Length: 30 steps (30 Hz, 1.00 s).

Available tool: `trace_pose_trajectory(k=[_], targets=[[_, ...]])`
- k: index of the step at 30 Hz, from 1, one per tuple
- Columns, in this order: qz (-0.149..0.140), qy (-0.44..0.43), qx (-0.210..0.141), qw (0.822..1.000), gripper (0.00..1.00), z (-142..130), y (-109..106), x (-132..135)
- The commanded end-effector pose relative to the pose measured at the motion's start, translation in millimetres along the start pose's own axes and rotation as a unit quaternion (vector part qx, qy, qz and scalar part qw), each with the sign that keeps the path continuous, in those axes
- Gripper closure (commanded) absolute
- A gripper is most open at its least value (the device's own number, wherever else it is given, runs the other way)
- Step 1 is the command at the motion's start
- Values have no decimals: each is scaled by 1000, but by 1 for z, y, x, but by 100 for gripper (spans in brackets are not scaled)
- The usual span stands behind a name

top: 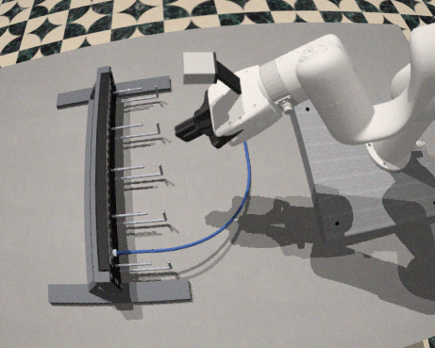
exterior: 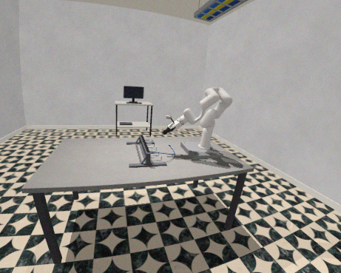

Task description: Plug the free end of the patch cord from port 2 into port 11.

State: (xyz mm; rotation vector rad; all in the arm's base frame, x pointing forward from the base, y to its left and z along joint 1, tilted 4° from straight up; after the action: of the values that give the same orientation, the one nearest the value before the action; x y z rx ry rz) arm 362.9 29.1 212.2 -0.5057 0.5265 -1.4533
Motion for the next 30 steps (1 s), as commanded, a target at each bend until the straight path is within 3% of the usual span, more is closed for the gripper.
trace_pose_trajectory(k=[1, 8, 16, 30], targets=[[1, 0, 1, 1000, 100, 1, 0, 22], [0, 0, 1, 1000, 100, 0, 0, 57], [0, 0, 1, 1000, 100, 0, 0, 76], [0, 0, 1, 1000, 100, 0, 1, 81]])
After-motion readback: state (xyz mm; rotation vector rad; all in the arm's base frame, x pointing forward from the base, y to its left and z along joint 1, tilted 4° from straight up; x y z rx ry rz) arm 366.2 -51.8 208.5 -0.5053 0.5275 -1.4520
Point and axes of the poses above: the point where the finger pads meet when closed, its own y axis out along the fingers, its own x axis across the jaws, z = x × y, the point moved 10 cm from there along -y, back along the fingers, and after that the axes turned 1 degree about -y, right-handed, at the moved point
